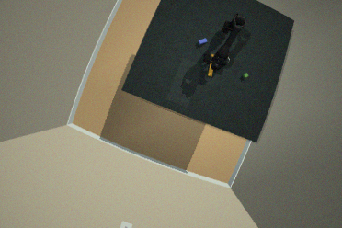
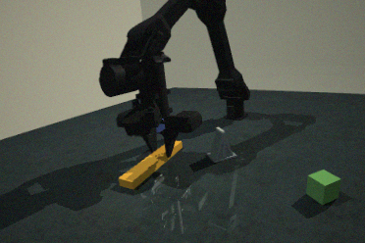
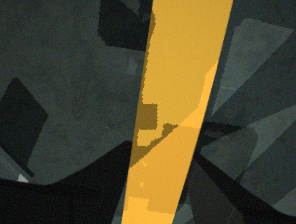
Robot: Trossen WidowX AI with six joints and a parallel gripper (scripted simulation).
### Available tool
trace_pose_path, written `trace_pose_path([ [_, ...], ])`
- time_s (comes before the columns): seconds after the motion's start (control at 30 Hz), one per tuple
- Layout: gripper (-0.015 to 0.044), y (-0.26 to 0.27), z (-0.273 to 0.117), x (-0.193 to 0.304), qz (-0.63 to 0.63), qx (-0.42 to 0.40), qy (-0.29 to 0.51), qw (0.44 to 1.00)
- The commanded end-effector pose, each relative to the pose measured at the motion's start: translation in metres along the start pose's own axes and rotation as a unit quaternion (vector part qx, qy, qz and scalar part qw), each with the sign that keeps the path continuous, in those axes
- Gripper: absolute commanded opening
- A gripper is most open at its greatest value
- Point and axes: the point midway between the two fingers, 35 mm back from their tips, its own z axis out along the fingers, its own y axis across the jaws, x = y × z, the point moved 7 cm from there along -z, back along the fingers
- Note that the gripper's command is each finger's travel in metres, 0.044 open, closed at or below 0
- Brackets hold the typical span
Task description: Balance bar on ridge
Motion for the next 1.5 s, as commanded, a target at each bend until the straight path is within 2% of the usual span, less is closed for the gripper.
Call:
trace_pose_path([
  [0.0, 0.0131, 0.0, 0.0, 0.0, 0.0, 0.0, 0.0, 1.0],
  [0.13, 0.0104, 0.0, 0.0, 0.0, 0.0, 0.0, 0.0, 1.0],
  [0.27, 0.0, 0.0, -0.006, -0.001, 0.0, 0.0, 0.0, 1.0],
  [1.47, 0.0, -0.001, -0.1, -0.002, 0.002, 0.001, 0.001, 1.0],
])
